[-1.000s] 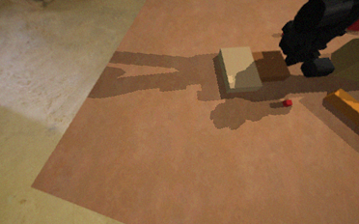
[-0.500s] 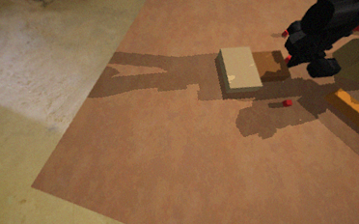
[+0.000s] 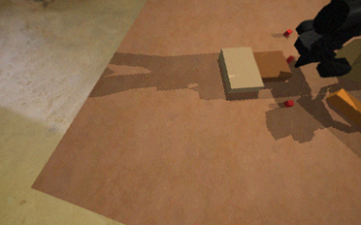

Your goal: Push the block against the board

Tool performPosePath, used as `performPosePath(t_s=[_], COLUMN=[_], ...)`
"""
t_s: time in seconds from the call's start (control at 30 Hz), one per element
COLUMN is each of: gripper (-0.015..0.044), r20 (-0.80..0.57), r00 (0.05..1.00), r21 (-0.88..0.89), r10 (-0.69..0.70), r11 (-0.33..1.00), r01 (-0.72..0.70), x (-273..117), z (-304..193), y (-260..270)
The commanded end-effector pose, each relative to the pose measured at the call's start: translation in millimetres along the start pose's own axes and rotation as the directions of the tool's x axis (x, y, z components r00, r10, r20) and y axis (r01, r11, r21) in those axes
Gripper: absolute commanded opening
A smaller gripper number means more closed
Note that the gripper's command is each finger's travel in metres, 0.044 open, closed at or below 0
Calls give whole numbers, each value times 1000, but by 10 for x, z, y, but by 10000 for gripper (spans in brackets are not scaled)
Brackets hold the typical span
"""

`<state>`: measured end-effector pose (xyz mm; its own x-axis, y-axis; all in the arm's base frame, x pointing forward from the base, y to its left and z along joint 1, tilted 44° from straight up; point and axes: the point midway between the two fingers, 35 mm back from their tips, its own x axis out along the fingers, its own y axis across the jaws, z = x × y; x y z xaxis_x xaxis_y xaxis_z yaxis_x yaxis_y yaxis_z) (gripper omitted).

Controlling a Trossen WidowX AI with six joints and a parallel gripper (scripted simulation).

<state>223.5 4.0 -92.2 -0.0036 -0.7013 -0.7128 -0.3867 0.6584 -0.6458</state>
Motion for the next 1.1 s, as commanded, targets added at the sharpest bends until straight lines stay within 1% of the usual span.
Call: performPosePath(t_s=[0.0,0.13,0.4,0.57,0.73,1.07], gripper=[0,0,0,0,0,0], r20=[1,5,6,7,9,11], r00=[1000,1000,1000,1000,1000,1000], r21=[1,10,33,197,361,654], r10=[1,8,8,10,12,13], r11=[1000,1000,999,980,932,756], r01=[-1,-8,-9,-11,-14,-17], x=[-30,-532,-567,-581,-593,-608], z=[3,-4,8,122,238,461], y=[0,-2,-9,-61,-120,-256])
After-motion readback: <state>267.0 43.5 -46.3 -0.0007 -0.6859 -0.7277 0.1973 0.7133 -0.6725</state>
